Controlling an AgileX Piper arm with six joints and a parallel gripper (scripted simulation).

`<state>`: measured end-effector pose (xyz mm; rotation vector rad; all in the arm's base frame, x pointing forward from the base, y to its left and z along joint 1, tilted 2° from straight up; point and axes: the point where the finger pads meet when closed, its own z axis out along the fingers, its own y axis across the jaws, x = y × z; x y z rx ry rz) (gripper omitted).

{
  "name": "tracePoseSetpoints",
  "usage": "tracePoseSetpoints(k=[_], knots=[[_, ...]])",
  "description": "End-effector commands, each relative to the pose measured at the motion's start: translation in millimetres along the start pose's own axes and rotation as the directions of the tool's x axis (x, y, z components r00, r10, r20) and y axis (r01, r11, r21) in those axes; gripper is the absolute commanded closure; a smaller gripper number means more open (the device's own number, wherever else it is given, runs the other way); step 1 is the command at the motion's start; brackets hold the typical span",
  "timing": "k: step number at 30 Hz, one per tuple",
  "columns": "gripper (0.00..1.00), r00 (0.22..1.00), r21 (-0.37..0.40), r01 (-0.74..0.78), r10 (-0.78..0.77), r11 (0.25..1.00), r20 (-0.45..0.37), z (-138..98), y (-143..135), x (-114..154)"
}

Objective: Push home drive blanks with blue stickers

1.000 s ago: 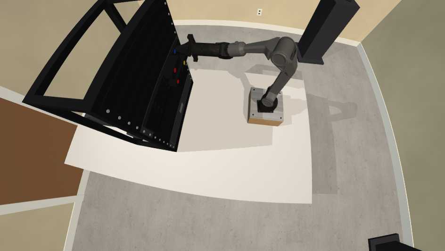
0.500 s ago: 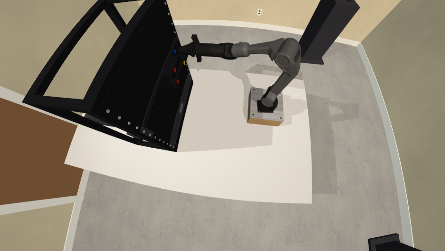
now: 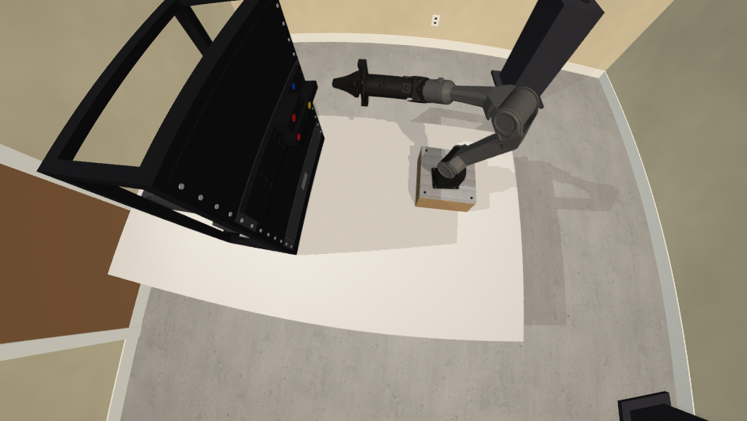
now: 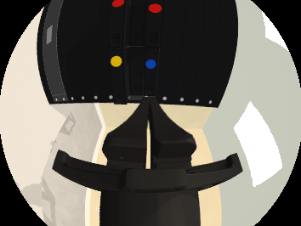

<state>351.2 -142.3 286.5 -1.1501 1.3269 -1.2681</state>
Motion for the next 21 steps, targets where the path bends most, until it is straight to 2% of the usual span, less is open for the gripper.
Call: tracePoseSetpoints(k=[1, 7, 10, 21], knots=[[1.00, 1.000, 0.001, 0.000, 0.000, 1.000, 0.000, -1.2, -0.4, -0.2], [1.00, 1.000, 0.001, 0.000, 0.000, 1.000, 0.000, -2.7, -0.4, -0.2], [1.00, 1.000, 0.001, 0.000, 0.000, 1.000, 0.000, -11.1, -0.6, -0.3], [1.00, 1.000, 0.001, 0.000, 0.000, 1.000, 0.000, -80.9, -2.1, -1.2]])
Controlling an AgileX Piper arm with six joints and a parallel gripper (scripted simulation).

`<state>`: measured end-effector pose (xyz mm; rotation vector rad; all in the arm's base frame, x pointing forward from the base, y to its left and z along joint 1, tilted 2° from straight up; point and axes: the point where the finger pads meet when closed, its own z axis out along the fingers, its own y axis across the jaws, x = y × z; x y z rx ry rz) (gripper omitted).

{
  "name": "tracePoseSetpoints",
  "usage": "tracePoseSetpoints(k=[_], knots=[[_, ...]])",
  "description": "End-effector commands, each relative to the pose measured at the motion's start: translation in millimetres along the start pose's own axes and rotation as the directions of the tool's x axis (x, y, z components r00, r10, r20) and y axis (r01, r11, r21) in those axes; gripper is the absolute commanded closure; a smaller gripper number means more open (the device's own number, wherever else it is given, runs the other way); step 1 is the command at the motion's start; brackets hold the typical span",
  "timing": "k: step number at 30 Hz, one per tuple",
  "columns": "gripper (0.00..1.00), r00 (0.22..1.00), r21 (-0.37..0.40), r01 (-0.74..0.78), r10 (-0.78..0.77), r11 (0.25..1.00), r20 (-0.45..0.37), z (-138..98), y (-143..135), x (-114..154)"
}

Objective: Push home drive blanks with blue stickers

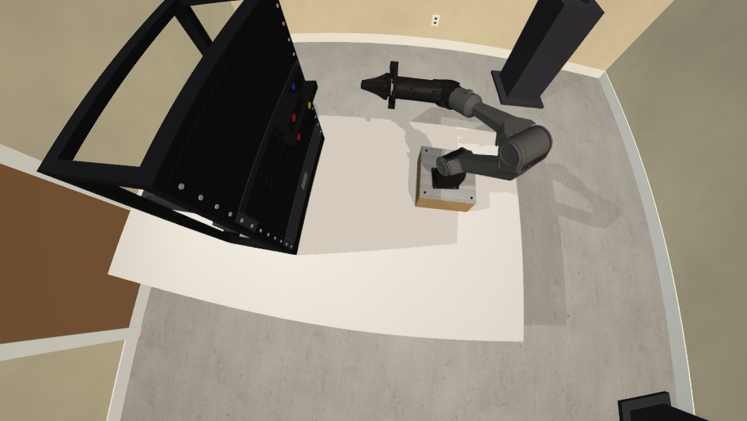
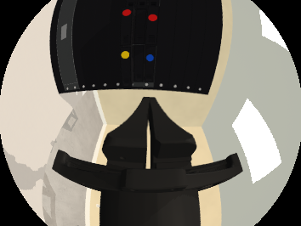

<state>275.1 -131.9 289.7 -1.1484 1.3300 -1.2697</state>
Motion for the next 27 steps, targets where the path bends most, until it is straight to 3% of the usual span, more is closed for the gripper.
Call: tracePoseSetpoints(k=[1, 10, 27], knots=[[1.00, 1.000, 0.002, 0.001, -0.001, 1.000, 0.004, -8.8, -0.9, -0.1], [1.00, 1.000, 0.002, 0.001, -0.001, 1.000, 0.004, -26.3, -1.3, -0.3], [1.00, 1.000, 0.002, 0.001, -0.001, 1.000, 0.004, -27.0, -1.3, -0.3]])
